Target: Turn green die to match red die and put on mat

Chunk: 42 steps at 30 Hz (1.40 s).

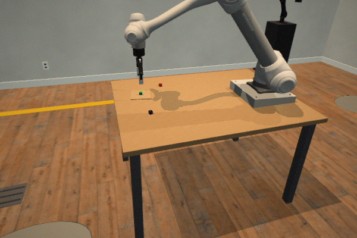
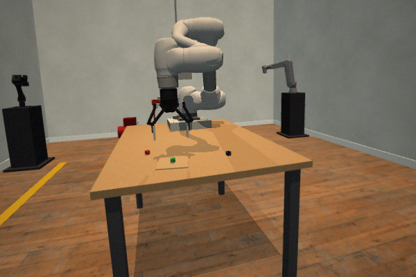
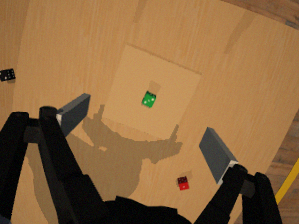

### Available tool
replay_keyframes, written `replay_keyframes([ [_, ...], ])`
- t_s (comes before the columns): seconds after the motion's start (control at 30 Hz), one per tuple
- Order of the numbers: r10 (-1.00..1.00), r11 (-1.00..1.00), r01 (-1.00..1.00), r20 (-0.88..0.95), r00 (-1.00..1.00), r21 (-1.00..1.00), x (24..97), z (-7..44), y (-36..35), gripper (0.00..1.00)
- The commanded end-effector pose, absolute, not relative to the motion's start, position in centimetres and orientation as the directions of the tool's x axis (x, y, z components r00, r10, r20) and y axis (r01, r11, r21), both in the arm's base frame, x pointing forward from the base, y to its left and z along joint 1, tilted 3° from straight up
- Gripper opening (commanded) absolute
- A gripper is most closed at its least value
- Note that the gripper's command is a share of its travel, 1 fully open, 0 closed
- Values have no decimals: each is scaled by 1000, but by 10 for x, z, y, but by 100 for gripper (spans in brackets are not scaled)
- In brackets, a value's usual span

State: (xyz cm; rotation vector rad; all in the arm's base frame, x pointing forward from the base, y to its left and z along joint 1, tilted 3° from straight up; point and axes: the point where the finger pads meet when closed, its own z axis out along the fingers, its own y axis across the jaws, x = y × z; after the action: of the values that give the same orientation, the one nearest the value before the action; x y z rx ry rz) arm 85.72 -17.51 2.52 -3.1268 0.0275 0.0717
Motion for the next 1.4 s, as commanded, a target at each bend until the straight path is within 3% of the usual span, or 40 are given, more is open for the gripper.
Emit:
replay_keyframes([
  [0.0, -147, -989, -147, -48, 988, 0, 857, 25, -175, 100],
  [0.37, -566, -825, -565, -43, 823, 21, 857, 23, -175, 100],
  [0.7, -858, -514, -857, -31, 513, 37, 857, 21, -175, 100],
  [1.1, -999, -39, -998, -9, 39, 47, 857, 19, -175, 100],
  [1.37, -989, 145, -988, 0, -145, 48, 857, 19, -175, 100],
])
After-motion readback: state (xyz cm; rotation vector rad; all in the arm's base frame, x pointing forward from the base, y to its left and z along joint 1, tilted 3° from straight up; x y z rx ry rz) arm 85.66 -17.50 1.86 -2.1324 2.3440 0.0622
